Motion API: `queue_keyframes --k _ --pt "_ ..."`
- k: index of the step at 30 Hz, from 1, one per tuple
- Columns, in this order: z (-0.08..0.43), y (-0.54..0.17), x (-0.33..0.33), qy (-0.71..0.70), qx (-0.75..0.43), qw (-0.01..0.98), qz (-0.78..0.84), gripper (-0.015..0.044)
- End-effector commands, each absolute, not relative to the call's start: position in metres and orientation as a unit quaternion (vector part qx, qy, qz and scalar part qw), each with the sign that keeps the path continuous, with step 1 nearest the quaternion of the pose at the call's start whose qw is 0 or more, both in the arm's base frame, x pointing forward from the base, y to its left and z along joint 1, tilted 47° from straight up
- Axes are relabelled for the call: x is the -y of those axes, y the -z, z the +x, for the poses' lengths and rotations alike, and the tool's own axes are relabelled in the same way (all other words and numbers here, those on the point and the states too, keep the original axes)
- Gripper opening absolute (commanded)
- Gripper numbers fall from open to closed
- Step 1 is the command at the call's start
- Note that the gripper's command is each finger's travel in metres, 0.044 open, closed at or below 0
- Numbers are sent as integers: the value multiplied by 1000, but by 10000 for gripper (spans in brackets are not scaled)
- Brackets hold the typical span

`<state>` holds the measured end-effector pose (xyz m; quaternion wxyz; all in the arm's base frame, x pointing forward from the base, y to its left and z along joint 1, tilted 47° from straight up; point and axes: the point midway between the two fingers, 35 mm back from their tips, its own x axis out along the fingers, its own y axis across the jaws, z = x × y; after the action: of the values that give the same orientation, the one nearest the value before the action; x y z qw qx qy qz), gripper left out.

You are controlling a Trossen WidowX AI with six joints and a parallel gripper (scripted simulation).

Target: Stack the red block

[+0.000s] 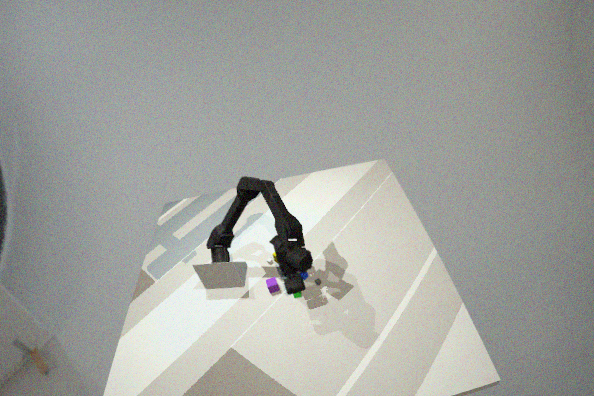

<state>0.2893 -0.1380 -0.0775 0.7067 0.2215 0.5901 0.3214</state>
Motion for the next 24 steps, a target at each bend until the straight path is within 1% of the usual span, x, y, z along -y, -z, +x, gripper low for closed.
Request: queue_keyframes --k 1,24 --pt "290 78 137 -321 -589 707 225 0" --pt "290 76 140 -320 -589 707 224 0"
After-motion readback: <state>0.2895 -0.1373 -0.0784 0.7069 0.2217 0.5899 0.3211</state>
